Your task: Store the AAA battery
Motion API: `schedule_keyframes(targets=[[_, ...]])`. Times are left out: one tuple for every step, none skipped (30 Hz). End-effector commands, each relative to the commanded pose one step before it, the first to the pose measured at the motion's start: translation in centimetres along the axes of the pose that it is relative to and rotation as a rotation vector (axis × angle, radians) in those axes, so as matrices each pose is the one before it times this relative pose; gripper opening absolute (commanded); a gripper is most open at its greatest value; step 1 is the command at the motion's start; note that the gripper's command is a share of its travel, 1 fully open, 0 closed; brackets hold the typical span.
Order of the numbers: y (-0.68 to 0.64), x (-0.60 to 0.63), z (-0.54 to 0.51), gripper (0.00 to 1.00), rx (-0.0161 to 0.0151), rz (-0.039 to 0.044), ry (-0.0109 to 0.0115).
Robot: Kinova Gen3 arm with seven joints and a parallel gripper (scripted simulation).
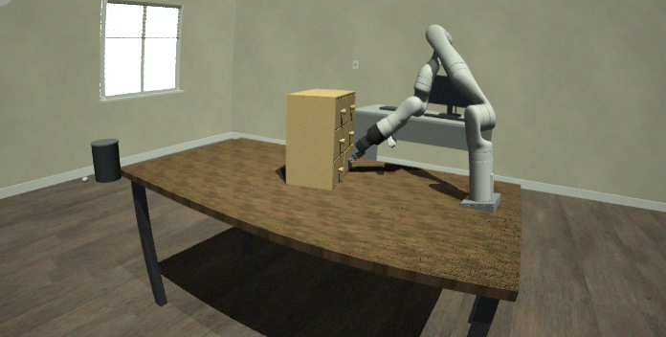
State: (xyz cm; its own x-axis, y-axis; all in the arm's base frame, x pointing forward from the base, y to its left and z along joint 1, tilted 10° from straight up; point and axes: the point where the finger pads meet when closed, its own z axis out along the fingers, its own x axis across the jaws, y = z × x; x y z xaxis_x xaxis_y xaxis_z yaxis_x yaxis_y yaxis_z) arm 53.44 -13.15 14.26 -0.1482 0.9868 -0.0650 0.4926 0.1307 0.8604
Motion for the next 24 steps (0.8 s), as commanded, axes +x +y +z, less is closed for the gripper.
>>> schedule_keyframes(targets=[[0.108, 0.060, 0.041, 0.37, -0.00182, -0.00132, 0.00113], [0.000, 0.000, 0.000, 0.37, 0.00000, 0.00000, 0.00000], [0.000, 0.000, 0.000, 0.37, 0.00000, 0.00000, 0.00000], [0.000, 0.000, 0.000, 0.37, 0.00000, 0.00000, 0.00000], [0.000, 0.000, 0.000, 0.37, 0.00000, 0.00000, 0.00000], [0.000, 0.000, 0.000, 0.37, 0.00000, 0.00000, 0.00000], [0.000, 0.000, 0.000, 0.37, 0.00000, 0.00000, 0.00000], [0.000, 0.000, 0.000, 0.37, 0.00000, 0.00000, 0.00000], [0.000, 0.000, 0.000, 0.37, 0.00000, 0.00000, 0.00000], [0.000, 0.000, 0.000, 0.37, 0.00000, 0.00000, 0.00000], [0.000, 0.000, 0.000, 0.43, 0.00000, 0.00000, 0.00000], [0.000, 0.000, 0.000, 0.43, 0.00000, 0.00000, 0.00000], [0.000, 0.000, 0.000, 0.43, 0.00000, 0.00000, 0.00000], [0.000, 0.000, 0.000, 0.49, 0.00000, 0.00000, 0.00000], [0.000, 0.000, 0.000, 0.49, 0.00000, 0.00000, 0.00000], [0.000, 0.000, 0.000, 0.49, 0.00000, 0.00000, 0.00000], [0.000, 0.000, 0.000, 0.55, 0.00000, 0.00000, 0.00000], [0.000, 0.000, 0.000, 0.55, 0.00000, 0.00000, 0.00000], [0.000, 0.000, 0.000, 0.55, 0.00000, 0.00000, 0.00000], [0.000, 0.000, 0.000, 0.61, 0.00000, 0.00000, 0.00000], [0.000, 0.000, 0.000, 0.61, 0.00000, 0.00000, 0.00000], [0.000, 0.000, 0.000, 0.61, 0.00000, 0.00000, 0.00000], [0.000, 0.000, 0.000, 0.67, 0.00000, 0.00000, 0.00000], [0.000, 0.000, 0.000, 0.67, 0.00000, 0.00000, 0.00000]])
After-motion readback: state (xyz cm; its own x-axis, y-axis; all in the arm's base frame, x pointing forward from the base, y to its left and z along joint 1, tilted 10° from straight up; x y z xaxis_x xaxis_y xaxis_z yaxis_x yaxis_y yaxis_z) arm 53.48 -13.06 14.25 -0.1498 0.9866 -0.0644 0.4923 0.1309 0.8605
